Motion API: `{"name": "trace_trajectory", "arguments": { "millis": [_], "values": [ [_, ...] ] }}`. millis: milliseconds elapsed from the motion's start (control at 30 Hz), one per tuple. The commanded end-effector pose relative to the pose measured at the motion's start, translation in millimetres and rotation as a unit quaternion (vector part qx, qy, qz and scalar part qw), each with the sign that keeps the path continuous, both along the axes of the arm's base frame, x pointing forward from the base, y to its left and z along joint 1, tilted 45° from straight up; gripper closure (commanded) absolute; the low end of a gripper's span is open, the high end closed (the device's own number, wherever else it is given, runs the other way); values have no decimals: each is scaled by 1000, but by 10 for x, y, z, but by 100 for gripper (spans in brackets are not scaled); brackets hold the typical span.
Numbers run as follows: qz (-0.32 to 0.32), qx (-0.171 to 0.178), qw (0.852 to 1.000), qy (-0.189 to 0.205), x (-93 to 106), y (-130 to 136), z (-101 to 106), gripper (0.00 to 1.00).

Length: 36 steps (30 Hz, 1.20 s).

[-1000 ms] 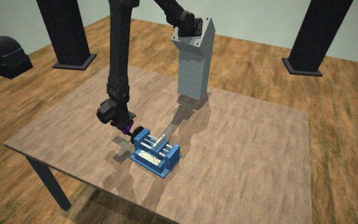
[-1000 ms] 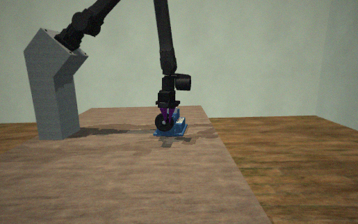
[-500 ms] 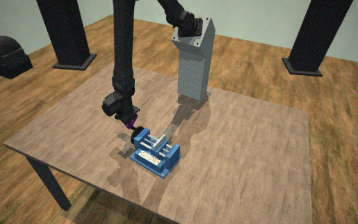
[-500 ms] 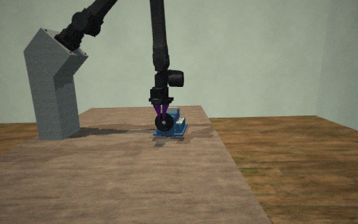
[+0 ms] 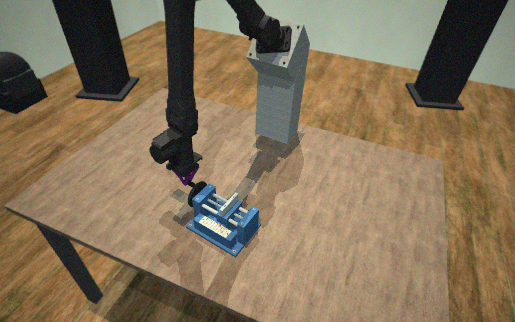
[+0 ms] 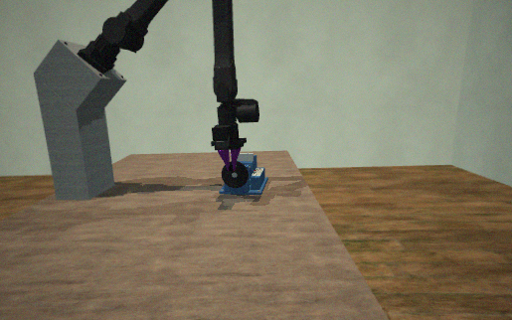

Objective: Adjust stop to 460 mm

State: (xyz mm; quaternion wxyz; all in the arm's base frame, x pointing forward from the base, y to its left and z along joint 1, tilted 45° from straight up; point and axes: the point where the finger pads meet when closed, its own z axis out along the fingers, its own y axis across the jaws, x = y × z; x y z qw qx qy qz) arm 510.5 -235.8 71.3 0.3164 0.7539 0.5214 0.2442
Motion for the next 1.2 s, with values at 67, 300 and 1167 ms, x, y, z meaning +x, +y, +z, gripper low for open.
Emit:
{"name": "trace_trajectory", "arguments": {
  "millis": [67, 300, 1167],
  "values": [
    [-5, 12, 1000, 21, -234, 47, -242, 94],
    [-4, 13, 1000, 23, -249, 57, -297, 94],
    [-2, 16, 999, 33, -379, 131, -557, 94]
  ]
}}
